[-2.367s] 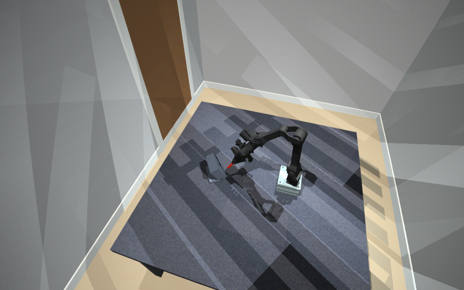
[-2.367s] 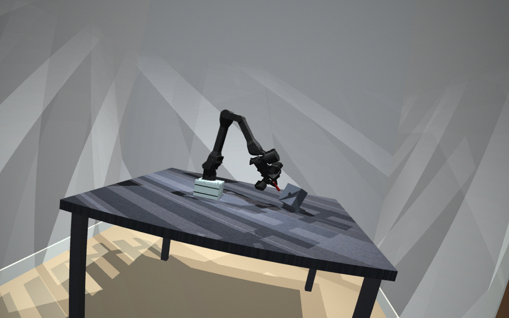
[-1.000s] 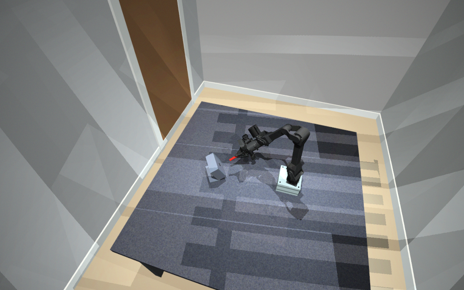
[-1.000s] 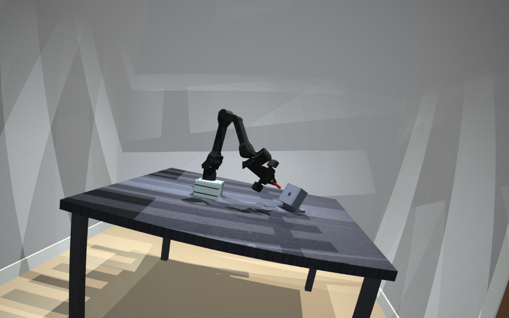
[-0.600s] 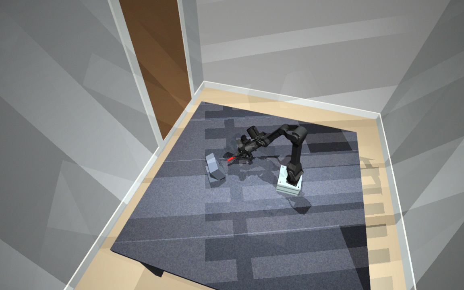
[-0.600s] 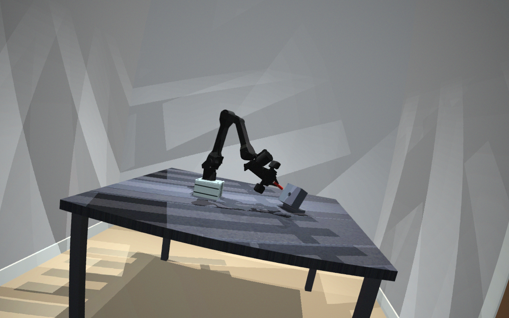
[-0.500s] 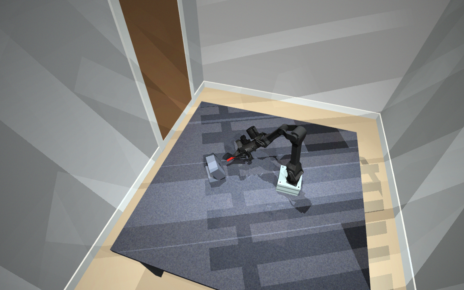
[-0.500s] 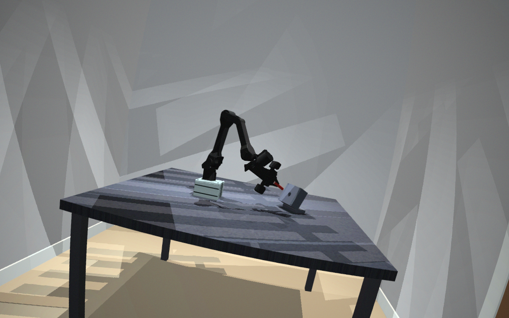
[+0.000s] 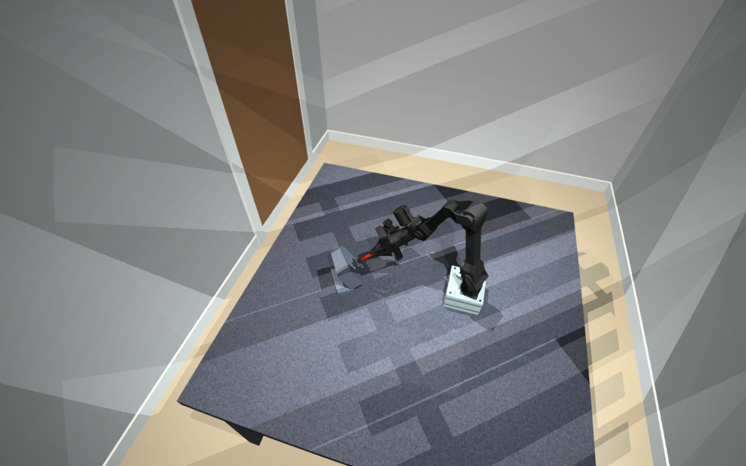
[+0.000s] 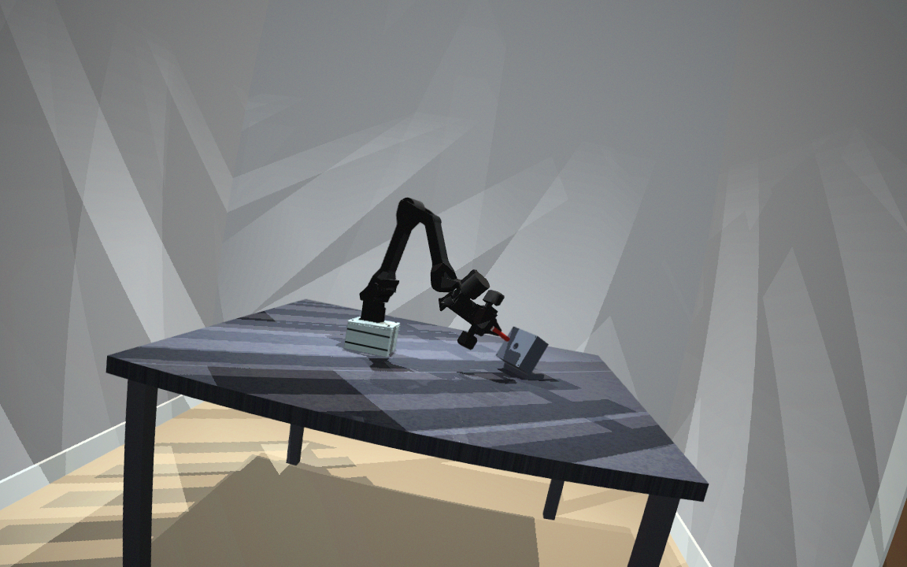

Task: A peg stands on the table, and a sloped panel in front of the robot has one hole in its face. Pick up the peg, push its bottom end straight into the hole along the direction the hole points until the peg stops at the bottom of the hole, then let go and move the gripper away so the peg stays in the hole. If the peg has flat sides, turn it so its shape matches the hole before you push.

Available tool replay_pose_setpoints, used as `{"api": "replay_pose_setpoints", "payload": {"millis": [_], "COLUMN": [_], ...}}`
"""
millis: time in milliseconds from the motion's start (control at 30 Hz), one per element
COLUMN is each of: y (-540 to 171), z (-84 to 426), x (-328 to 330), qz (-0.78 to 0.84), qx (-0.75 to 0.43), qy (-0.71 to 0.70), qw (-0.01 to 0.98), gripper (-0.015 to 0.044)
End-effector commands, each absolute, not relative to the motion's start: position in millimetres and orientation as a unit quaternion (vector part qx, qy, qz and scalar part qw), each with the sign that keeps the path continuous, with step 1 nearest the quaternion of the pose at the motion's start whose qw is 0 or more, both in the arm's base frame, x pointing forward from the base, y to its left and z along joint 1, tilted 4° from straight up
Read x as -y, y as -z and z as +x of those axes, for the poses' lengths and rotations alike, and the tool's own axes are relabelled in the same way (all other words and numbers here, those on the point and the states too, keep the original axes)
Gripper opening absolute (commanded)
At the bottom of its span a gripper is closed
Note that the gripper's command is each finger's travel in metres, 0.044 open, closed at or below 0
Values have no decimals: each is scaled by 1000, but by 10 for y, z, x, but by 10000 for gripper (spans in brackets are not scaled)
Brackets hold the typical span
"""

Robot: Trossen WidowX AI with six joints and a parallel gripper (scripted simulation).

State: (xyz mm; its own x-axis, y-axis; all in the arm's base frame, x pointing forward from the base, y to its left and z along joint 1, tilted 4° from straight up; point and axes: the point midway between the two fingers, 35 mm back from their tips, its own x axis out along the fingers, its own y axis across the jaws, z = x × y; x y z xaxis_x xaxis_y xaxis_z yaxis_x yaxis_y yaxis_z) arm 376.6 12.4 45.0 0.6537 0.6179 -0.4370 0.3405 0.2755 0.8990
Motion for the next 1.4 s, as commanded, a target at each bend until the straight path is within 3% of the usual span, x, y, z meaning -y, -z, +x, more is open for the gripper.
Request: {"api": "replay_pose_setpoints", "payload": {"millis": [0, 1367], "y": [-420, -318], "z": [3781, 3936], "x": [-141, -298], "qz": [596, 593], "qx": [-403, -399], "qy": [-99, -107], "qw": [687, 691], "gripper": [0, 0]}}
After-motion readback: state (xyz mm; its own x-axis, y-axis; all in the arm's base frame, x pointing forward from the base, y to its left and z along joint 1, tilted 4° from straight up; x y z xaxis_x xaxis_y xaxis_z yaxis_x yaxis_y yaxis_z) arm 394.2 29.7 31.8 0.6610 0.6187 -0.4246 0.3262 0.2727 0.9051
